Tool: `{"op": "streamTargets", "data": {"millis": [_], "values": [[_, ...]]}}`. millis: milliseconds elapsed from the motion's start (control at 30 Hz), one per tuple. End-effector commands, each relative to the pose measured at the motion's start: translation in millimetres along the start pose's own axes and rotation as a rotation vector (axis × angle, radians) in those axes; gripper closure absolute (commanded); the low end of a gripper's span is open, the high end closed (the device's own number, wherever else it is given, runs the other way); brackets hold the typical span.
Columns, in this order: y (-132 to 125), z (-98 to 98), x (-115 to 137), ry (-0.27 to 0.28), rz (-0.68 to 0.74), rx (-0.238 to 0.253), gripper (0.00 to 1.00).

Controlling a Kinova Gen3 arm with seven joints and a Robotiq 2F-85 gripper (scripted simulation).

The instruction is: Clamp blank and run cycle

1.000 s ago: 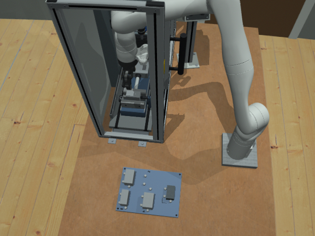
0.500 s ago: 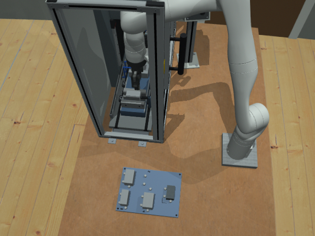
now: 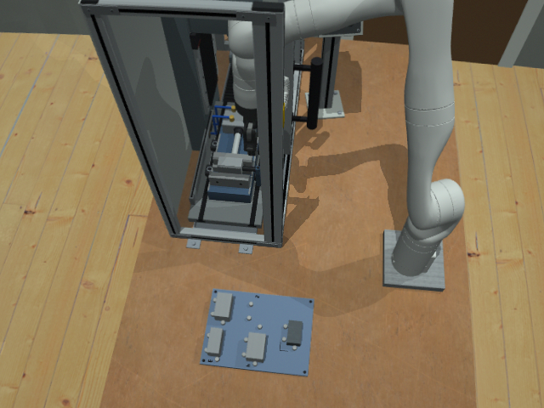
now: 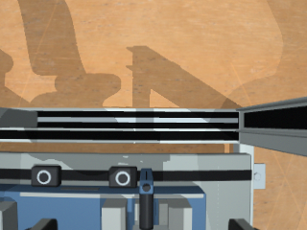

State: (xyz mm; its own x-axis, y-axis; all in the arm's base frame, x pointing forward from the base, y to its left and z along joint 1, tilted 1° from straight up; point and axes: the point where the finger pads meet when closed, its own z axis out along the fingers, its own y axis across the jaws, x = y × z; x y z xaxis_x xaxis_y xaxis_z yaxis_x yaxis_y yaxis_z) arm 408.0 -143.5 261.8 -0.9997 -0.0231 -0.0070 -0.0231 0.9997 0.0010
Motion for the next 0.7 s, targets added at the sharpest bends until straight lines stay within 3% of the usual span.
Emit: {"op": "streamTargets", "data": {"millis": [0,367,533,667], "values": [[-3.2,-1.0,32.4,-0.005,-0.001,0.000,0.00],[-3.2,-1.0,32.4,-0.005,-0.001,0.000,0.00],[-7.7,-0.7,82.2,-0.005,-0.001,0.000,0.00],[-7.7,-0.7,82.2,-0.005,-0.001,0.000,0.00]]}}
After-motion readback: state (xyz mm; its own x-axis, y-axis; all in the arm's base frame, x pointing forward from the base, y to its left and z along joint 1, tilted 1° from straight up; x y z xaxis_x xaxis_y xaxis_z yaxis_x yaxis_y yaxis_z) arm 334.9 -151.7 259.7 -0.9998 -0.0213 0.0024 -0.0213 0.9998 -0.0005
